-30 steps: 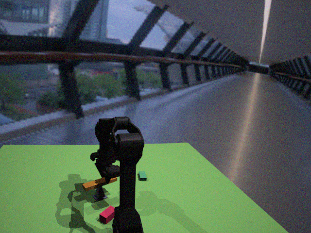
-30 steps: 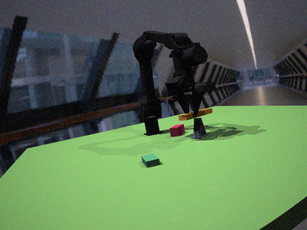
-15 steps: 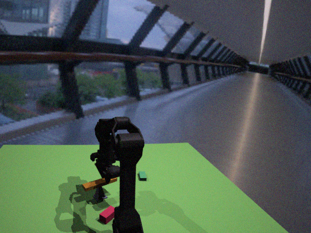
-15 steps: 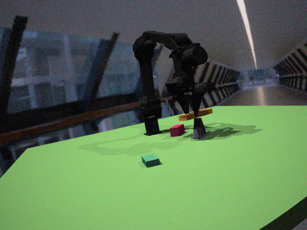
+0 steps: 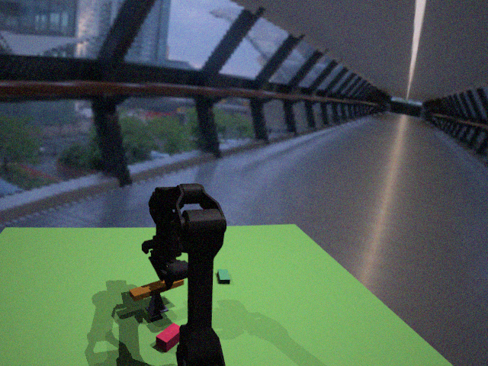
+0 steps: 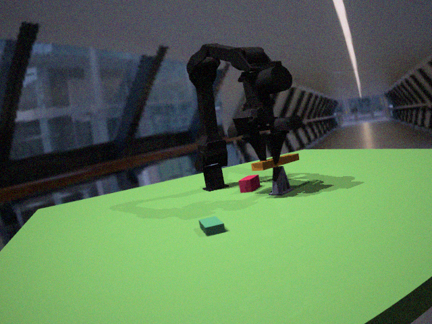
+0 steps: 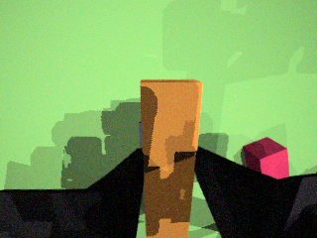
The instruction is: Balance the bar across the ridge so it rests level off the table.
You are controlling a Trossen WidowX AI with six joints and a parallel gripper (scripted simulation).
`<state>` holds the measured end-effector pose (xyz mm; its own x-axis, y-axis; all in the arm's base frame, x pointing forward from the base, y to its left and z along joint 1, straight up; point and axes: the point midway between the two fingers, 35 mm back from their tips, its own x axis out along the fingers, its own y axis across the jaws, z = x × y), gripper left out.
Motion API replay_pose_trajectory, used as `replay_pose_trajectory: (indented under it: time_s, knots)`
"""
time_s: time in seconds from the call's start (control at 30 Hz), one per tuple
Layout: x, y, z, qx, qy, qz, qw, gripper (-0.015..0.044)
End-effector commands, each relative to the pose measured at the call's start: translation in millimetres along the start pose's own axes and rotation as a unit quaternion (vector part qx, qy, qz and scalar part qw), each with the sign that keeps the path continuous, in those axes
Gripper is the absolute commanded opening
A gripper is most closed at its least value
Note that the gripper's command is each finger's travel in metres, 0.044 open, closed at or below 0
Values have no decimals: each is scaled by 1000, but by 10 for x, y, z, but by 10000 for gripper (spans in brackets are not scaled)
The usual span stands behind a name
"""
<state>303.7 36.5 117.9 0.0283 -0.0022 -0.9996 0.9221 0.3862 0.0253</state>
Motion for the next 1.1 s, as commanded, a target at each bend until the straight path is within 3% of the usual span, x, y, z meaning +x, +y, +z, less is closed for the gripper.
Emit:
replay_pose_trajectory:
  time_s: [0.0,1.07]
  knots:
    - [6,6,-7,1,3,1,1000,0]
    - [33,6,-8,1,3,1,1000,0]
